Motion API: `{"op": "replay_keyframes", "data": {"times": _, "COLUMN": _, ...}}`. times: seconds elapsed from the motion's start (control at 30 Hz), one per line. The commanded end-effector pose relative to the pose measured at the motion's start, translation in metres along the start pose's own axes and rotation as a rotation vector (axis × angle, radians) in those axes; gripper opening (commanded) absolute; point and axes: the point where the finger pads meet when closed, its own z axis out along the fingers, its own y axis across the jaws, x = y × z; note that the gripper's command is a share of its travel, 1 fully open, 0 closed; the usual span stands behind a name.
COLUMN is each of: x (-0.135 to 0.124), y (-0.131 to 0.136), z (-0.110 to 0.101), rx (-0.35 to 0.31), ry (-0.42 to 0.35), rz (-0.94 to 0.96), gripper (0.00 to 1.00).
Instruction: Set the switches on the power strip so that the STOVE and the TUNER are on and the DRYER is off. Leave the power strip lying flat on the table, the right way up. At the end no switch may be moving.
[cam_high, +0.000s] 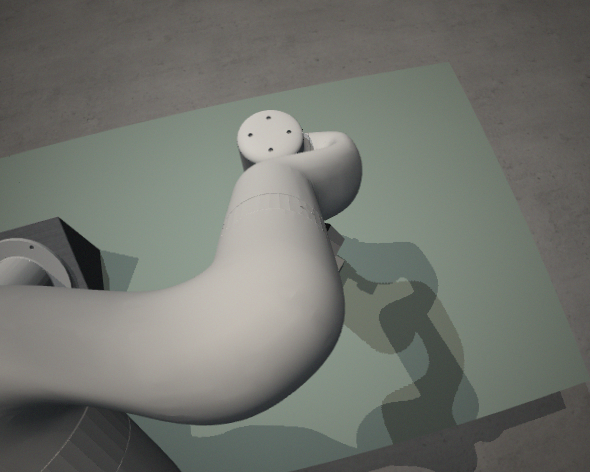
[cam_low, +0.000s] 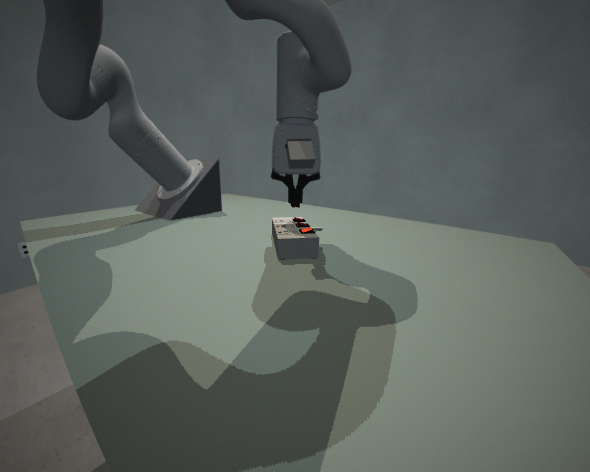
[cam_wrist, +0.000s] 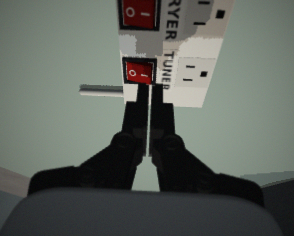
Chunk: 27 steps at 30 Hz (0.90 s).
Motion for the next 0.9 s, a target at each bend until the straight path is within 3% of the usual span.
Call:
{"op": "replay_keyframes", "data": {"times": 0.0, "x": 0.001, "y": -0.001, "z": 0.007, "rx": 0.001, "ry": 0.001, "rz": 0.001, "gripper": 0.0}}
{"op": "replay_keyframes", "data": {"times": 0.87, "x": 0.001, "y": -0.001, "z": 0.022, "rx": 0.002, "ry": 0.001, "rz": 0.001, "gripper": 0.0}}
